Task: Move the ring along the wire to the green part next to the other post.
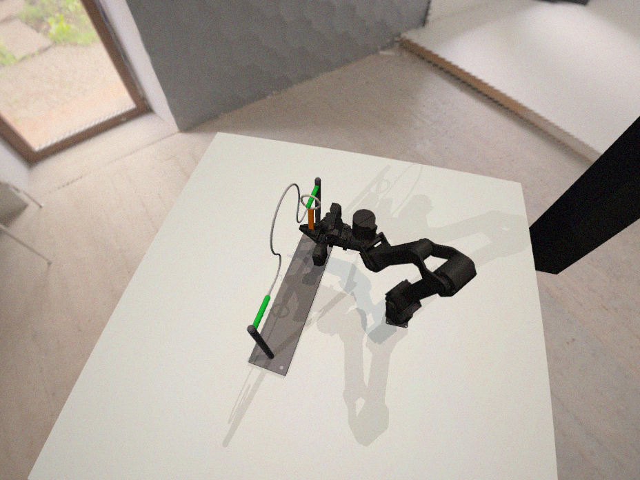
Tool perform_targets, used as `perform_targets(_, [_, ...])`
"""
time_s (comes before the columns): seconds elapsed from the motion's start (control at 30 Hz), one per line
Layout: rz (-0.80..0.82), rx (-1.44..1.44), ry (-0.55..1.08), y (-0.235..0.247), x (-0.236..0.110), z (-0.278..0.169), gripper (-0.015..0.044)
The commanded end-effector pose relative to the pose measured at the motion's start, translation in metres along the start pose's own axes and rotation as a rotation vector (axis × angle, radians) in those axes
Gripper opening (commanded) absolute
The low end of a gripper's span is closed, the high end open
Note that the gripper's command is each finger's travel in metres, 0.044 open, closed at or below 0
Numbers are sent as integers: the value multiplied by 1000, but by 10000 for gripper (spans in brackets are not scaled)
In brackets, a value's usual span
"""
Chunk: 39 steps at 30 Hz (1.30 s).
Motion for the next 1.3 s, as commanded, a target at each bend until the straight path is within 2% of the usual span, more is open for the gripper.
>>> perform_targets(0.0, [6,-4,-3,1,0,1,-150])
perform_targets(1.27, [21,2,-4,23,1,4,-150])
Point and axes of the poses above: the point midway between the two fingers, 35 mm back from their tips, its own x axis out along the fingers, its own y axis across the jaws, z = x × y, the point moved 1 cm from there along -x, back along the fingers, and after that the axes turned 5 degrees about -x, right-handed, at the moved point
